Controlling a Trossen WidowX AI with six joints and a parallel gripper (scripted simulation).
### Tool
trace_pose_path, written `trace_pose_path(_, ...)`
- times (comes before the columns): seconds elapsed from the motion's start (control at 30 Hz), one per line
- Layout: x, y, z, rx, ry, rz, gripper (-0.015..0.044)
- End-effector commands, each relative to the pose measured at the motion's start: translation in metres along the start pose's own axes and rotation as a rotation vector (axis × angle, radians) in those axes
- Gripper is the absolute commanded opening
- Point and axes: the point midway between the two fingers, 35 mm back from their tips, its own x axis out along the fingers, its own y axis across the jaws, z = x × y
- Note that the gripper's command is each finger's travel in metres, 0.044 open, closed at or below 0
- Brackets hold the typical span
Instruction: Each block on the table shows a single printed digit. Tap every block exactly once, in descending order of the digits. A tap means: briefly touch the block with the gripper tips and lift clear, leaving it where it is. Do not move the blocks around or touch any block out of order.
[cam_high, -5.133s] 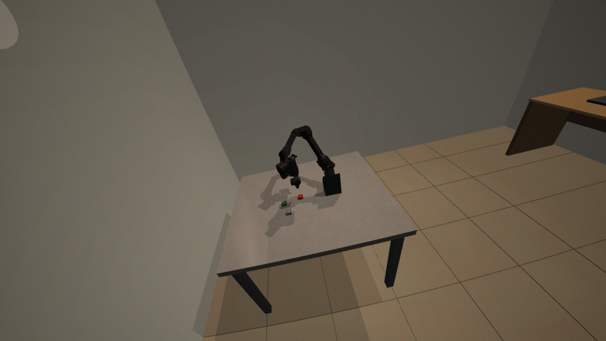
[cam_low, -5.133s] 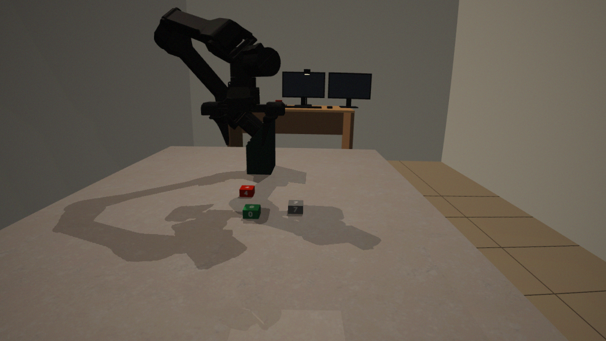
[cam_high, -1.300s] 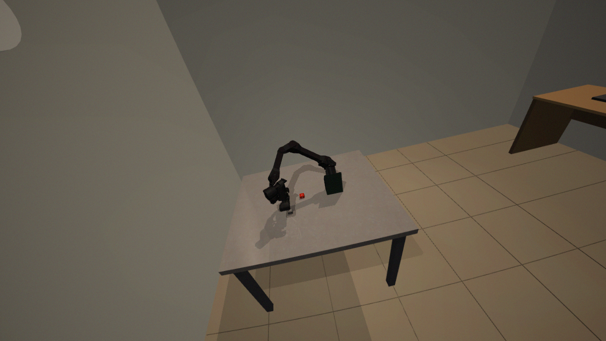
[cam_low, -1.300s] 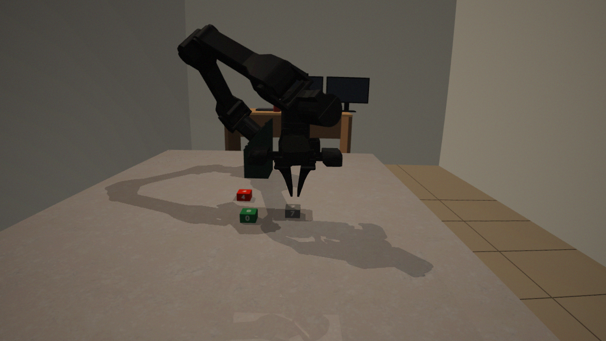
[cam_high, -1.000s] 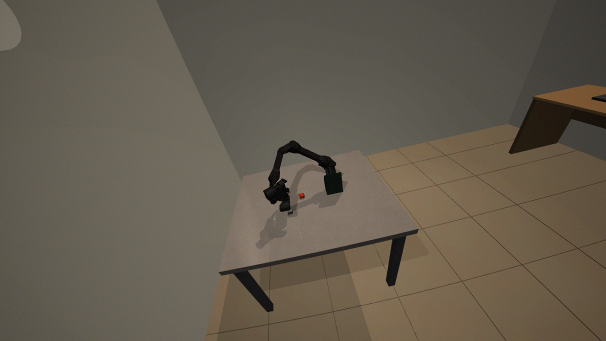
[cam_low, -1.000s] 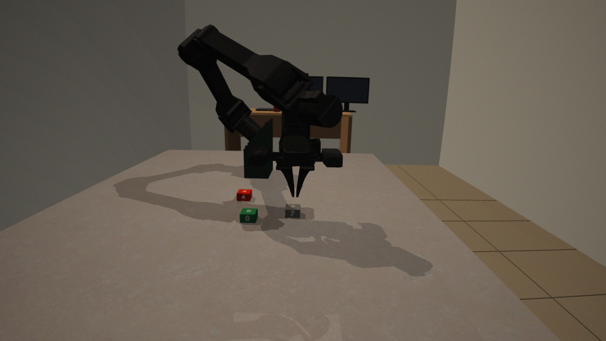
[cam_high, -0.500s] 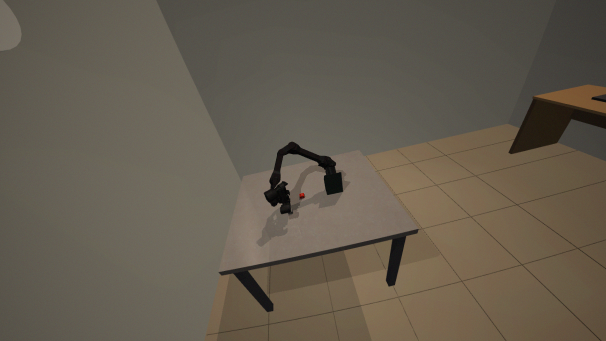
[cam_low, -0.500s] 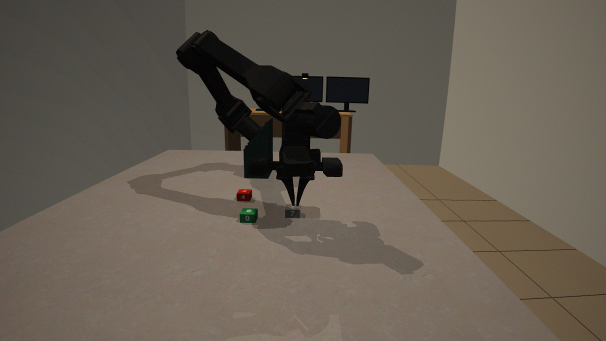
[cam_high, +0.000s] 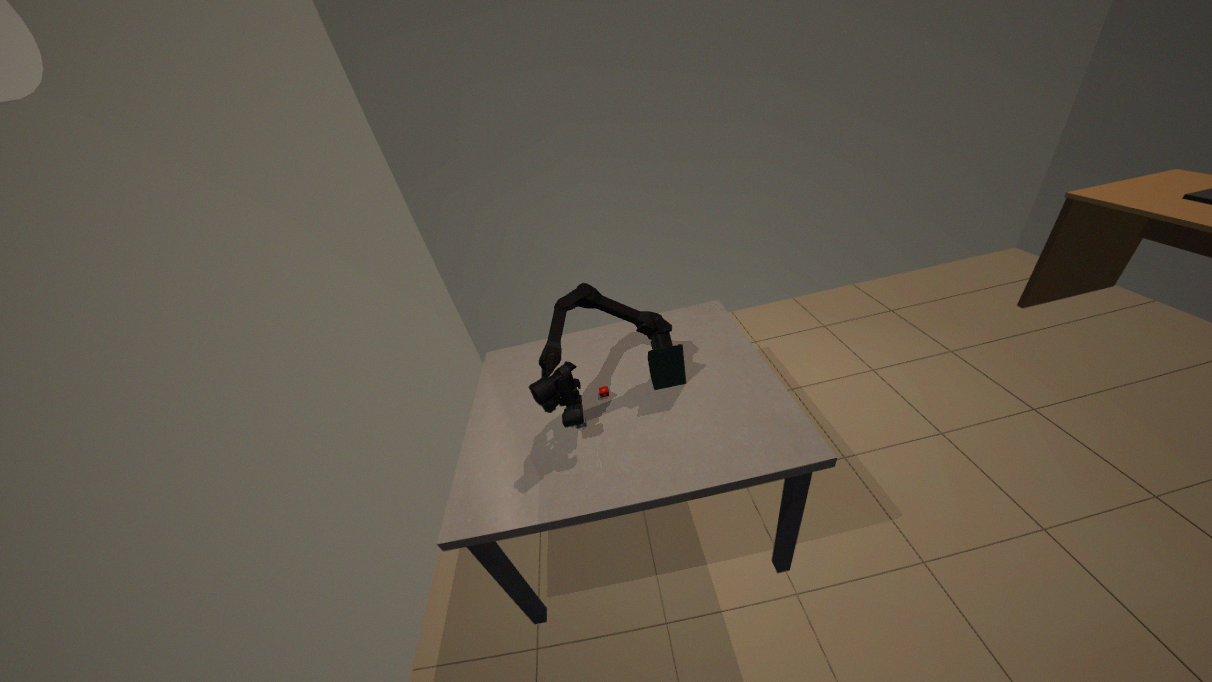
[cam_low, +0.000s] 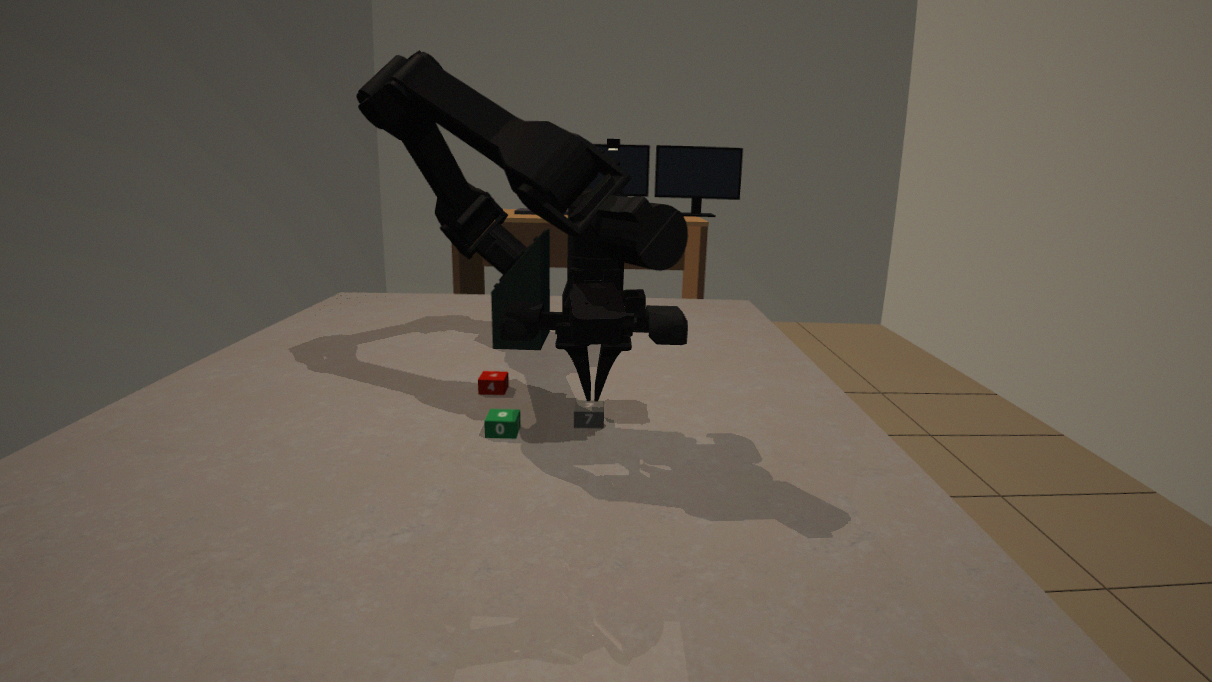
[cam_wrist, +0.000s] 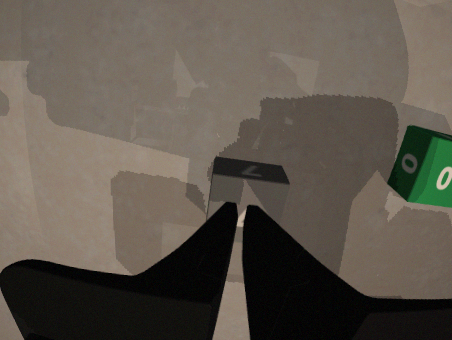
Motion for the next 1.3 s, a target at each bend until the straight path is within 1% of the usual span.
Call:
trace_pose_path(0.0, -0.016, 0.002, 0.003, 0.009, -0.011, 0.008, 0.002)
trace_pose_path(0.1, -0.02, 0.002, 0.003, 0.008, -0.011, 0.009, 0.002)
trace_pose_path(0.13, -0.03, 0.003, 0.004, 0.008, -0.012, 0.01, 0.002)
trace_pose_path(0.23, -0.084, 0.003, 0.003, 0.008, -0.011, 0.012, 0.002)
trace_pose_path(0.3, -0.098, 0.002, 0.002, 0.008, -0.011, 0.012, 0.002)
trace_pose_path(0.57, -0.099, -0.005, -0.002, 0.008, -0.011, 0.011, 0.002)
trace_pose_path(0.77, -0.105, -0.063, -0.037, 0.005, -0.009, 0.009, 0.002)
trace_pose_path(1.0, -0.096, -0.121, -0.092, 0.003, -0.006, 0.006, 0.002)
trace_pose_path(1.27, -0.092, -0.126, -0.098, 0.002, -0.006, 0.006, 0.002)
